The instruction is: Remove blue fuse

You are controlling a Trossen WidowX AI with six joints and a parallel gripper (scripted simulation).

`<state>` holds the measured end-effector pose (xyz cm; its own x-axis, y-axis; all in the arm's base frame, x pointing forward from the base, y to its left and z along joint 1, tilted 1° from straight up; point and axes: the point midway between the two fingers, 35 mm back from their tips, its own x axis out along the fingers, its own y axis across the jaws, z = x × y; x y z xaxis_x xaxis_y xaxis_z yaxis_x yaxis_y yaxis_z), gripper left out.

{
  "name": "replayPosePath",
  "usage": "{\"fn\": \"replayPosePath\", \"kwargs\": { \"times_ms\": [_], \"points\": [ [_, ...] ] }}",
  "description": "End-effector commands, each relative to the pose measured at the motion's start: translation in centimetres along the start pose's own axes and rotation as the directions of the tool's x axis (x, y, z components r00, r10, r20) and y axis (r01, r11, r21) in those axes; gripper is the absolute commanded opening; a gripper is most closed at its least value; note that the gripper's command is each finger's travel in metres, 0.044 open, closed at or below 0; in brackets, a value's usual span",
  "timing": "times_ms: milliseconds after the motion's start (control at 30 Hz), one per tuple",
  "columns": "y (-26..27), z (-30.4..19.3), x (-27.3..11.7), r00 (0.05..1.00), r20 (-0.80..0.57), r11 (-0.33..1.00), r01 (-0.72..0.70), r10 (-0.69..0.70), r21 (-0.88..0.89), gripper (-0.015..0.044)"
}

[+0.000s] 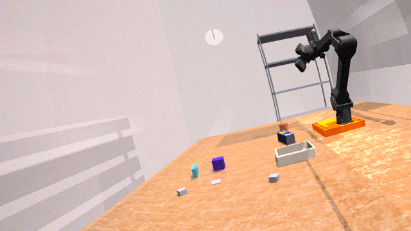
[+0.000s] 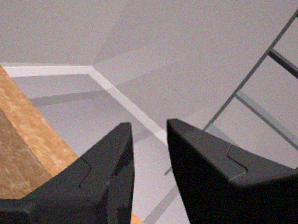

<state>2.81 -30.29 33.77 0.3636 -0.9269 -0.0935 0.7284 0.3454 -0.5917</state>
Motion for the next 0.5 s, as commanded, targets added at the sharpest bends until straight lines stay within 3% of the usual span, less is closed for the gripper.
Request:
{"fn": "replayPosePath", "kwargs": {
  "times_ms": [0, 200, 467],
  "points": [
    [5.0, -0.5, 3.0, 0.979, -0.062, 0.977, -0.186, 0.193, 0.103, 0.0069],
    [14.8, -0.7, 5.2, 0.847, -0.182, 0.861, -0.464, 0.500, 0.207, 0.0069],
    [28.0, -1.0, 2.5, 0.521, -0.404, 0.636, -0.734, 0.752, 0.237, 0.0069]
  ]
}}
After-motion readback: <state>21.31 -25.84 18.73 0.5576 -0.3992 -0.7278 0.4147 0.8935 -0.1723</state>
